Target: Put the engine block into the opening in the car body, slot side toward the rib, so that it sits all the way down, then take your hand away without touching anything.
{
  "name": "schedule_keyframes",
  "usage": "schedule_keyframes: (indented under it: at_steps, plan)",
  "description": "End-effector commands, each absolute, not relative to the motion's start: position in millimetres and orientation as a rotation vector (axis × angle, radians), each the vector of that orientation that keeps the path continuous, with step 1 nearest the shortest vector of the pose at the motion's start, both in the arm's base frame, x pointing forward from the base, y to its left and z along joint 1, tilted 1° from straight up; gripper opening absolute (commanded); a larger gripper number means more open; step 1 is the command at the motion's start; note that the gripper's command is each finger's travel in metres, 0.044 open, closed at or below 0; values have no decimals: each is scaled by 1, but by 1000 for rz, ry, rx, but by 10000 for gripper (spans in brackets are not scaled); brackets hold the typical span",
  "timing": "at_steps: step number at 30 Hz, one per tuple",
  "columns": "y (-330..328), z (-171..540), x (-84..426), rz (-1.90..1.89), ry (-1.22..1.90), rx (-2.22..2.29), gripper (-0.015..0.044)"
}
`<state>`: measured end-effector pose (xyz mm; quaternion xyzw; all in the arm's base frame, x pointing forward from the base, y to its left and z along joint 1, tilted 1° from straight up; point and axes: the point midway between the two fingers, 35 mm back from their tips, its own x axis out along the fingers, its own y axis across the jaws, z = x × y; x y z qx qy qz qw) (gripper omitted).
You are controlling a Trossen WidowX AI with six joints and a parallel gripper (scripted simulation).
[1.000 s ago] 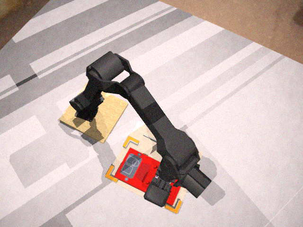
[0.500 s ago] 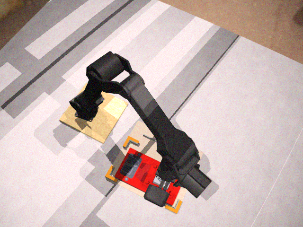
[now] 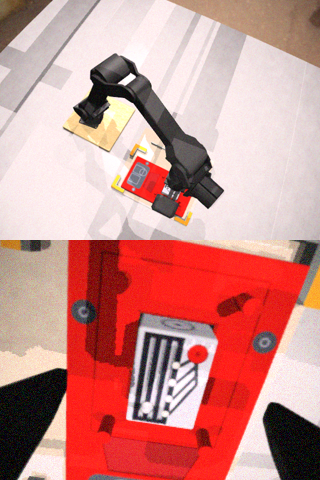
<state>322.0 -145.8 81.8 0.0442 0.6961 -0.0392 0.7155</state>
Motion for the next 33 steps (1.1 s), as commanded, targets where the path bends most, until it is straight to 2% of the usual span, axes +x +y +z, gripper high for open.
schedule_keyframes:
  at_steps: [1, 3, 20, 33]
  plan:
    - [-146, 87, 323, -83, 1534, 96, 440]
    - [-146, 87, 323, -83, 1534, 96, 440]
    - [-146, 87, 323, -83, 1534, 96, 0]
    - [-146, 87, 323, -83, 1534, 96, 0]
